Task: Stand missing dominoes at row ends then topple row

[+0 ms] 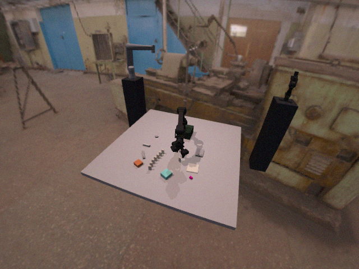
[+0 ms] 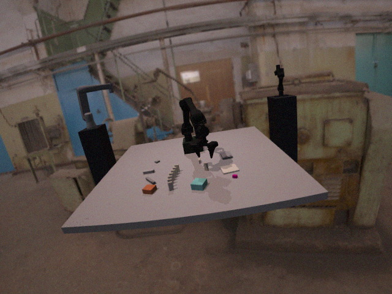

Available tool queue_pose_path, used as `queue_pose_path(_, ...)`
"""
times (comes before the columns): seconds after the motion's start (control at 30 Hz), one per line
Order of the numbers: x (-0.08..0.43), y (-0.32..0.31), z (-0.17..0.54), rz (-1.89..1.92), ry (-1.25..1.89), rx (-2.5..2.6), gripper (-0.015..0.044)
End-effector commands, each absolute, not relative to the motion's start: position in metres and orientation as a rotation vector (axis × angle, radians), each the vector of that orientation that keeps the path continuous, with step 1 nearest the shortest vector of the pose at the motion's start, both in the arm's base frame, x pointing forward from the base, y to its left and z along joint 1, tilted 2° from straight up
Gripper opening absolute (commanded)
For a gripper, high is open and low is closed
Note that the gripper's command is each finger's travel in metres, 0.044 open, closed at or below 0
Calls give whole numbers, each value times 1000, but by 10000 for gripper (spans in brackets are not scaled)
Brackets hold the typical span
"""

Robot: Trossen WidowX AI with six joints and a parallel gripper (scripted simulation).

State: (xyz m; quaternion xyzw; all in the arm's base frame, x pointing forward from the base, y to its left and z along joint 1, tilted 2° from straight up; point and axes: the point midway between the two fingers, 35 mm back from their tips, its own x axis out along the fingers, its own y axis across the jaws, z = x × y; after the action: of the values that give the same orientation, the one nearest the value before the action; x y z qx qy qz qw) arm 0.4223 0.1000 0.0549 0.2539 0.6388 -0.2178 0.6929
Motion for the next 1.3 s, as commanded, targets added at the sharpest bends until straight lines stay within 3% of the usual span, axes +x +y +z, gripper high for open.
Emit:
queue_pose_path(0.0,415,98,72,-554,1427,558,440)
queue_pose_path(0.17,416,98,65,-554,1427,558,440)
queue_pose_path(0.37,419,97,9,-554,1427,558,440)
queue_pose_path(0.9,420,96,-8,-554,1427,558,440)
queue_pose_path(1.27,420,96,-8,-554,1427,558,151)
